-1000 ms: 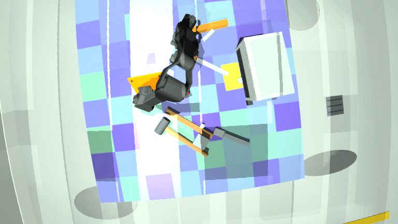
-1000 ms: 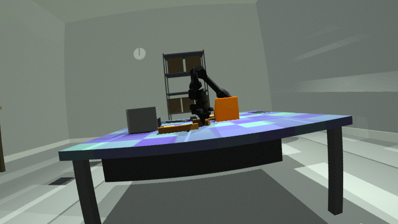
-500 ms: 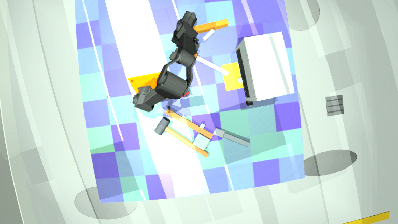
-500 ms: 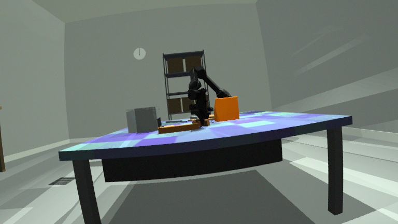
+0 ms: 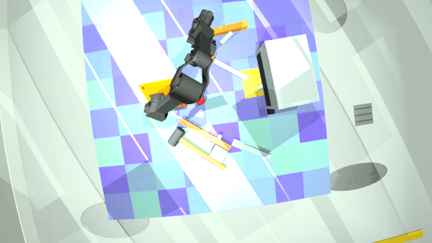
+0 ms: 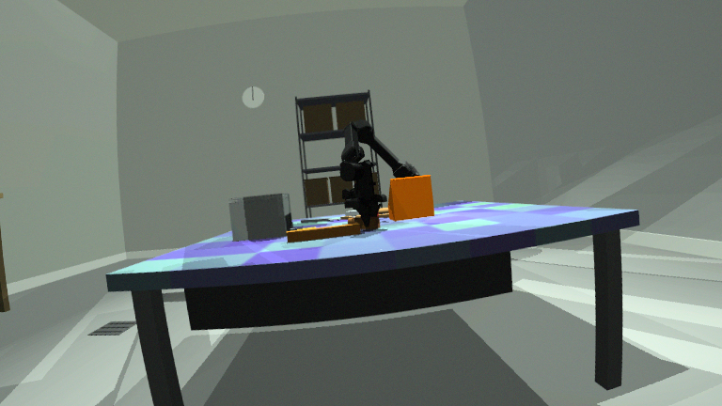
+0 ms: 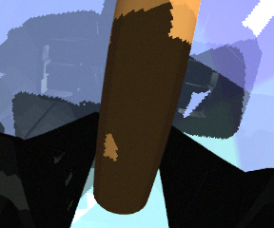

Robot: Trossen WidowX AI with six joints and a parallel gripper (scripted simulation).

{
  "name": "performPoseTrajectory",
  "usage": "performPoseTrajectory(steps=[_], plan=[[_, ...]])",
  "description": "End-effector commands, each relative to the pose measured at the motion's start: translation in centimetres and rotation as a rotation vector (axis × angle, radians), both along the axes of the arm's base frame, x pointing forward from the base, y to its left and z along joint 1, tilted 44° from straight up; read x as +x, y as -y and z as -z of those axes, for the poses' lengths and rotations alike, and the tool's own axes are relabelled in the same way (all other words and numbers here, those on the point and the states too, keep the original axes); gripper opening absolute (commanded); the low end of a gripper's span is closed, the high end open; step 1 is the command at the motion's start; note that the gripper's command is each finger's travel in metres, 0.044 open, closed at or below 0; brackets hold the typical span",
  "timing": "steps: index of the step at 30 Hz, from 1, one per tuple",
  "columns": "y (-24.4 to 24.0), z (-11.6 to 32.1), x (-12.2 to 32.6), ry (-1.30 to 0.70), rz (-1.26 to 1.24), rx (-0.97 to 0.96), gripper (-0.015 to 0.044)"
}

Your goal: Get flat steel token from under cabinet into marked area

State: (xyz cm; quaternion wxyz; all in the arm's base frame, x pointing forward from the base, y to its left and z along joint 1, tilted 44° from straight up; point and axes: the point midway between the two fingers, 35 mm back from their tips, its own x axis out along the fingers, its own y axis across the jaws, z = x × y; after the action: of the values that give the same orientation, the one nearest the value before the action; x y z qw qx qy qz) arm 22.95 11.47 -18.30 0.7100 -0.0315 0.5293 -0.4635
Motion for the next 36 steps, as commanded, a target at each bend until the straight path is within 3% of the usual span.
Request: performPoseTrajectory(steps=[1,36], plan=[[-0.6,0.1,0.3,0.005,-0.005,0.009,0.0000],[-2.4,1.7,1.3,0.009,-0.003,0.011,0.0000]])
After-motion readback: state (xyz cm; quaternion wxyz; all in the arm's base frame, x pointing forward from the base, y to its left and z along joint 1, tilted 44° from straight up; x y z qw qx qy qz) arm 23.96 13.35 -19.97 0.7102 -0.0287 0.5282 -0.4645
